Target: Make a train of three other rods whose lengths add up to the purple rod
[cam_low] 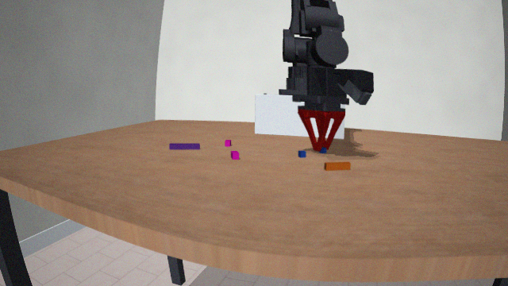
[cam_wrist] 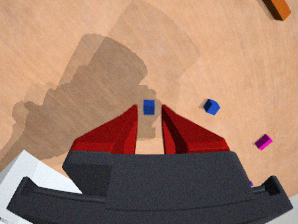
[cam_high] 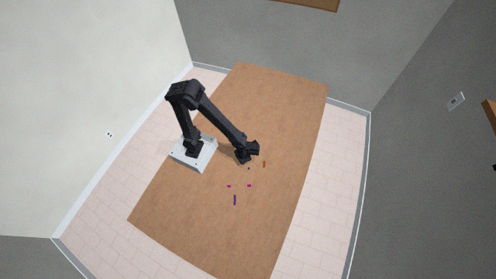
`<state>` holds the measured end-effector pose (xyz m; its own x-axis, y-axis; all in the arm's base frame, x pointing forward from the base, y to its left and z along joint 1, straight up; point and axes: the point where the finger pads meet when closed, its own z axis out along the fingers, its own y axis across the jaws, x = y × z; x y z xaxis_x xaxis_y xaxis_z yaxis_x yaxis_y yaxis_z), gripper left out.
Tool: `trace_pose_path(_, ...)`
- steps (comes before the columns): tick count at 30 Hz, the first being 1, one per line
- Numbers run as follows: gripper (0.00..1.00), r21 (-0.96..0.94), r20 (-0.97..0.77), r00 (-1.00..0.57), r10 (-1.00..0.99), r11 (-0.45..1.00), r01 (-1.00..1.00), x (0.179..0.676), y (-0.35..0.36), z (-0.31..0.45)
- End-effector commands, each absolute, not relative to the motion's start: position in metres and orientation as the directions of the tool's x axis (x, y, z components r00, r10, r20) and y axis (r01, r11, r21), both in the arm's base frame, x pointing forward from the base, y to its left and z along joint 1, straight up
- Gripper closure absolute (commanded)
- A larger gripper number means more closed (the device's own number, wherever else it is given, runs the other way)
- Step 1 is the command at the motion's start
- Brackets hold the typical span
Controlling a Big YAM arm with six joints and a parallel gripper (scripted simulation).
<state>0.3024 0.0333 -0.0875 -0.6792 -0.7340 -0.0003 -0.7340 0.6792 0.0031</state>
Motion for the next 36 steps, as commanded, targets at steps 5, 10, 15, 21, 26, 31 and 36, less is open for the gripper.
trace_pose_path(5,0.77,-0.033,-0.041,-0.658,-0.752,0.659,-0.751,0.326,0.04,-0.049)
trace_pose_path(10,0.77,-0.035,-0.043,-0.658,-0.752,0.66,-0.751,0.327,0.04,-0.032)
trace_pose_path(15,0.77,-0.037,-0.046,-0.659,-0.751,0.66,-0.75,0.327,0.04,-0.002)
trace_pose_path(21,0.77,-0.039,-0.048,-0.659,-0.751,0.66,-0.75,0.327,0.039,0.019)
trace_pose_path(26,0.77,-0.013,-0.019,-0.66,-0.751,0.66,-0.751,0.318,0.038,0.009)
trace_pose_path(31,0.0,-0.023,-0.029,-0.66,-0.751,0.66,-0.751,0.319,0.039,0.014)
trace_pose_path(36,0.0,-0.025,-0.032,-0.66,-0.751,0.66,-0.751,0.32,0.039,0.014)
